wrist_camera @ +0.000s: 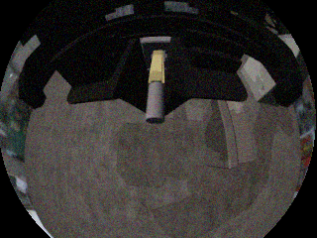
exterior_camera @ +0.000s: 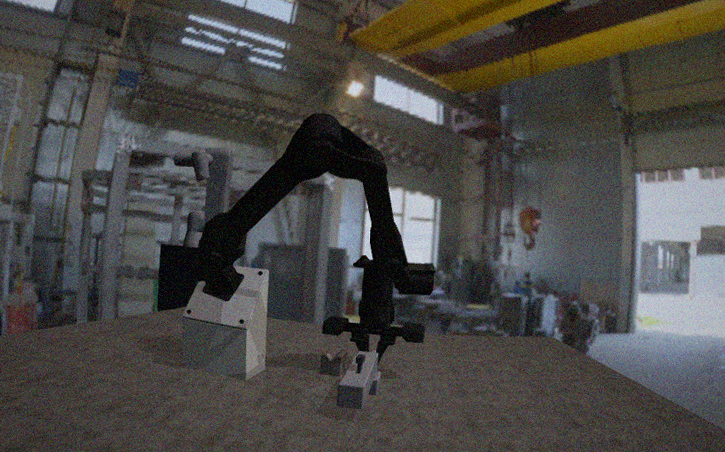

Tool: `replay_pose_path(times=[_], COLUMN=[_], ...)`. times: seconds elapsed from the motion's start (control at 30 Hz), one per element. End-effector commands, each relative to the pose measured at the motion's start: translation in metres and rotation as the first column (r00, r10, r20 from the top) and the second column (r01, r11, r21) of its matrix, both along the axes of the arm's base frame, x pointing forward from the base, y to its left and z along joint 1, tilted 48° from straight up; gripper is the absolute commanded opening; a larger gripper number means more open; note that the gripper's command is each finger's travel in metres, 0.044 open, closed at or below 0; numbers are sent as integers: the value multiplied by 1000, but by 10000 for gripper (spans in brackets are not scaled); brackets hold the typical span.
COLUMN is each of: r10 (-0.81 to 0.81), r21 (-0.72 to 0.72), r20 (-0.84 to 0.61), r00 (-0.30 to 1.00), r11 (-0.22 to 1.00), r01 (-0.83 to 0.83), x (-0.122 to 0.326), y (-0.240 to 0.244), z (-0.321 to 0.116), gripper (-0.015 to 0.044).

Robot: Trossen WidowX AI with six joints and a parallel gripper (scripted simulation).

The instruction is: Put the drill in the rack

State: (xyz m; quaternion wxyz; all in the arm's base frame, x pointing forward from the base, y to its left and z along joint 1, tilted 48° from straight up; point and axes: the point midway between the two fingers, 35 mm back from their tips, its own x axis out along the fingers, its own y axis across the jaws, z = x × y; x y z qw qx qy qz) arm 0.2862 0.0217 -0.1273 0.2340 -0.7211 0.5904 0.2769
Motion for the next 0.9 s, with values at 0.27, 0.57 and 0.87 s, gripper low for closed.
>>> replay_pose_path(times=[0.27, 0.57, 0.87], r10=[3, 3, 3], r21=[-4, -4, -3], r20=[0, 0, 0], r00=[1000, 1000, 1000], r11=[1000, 1000, 1000], r01=[-3, -3, -3], x=[-2, -3, -4], y=[3, 4, 10], z=[3, 3, -6], gripper=[0, 0, 0])
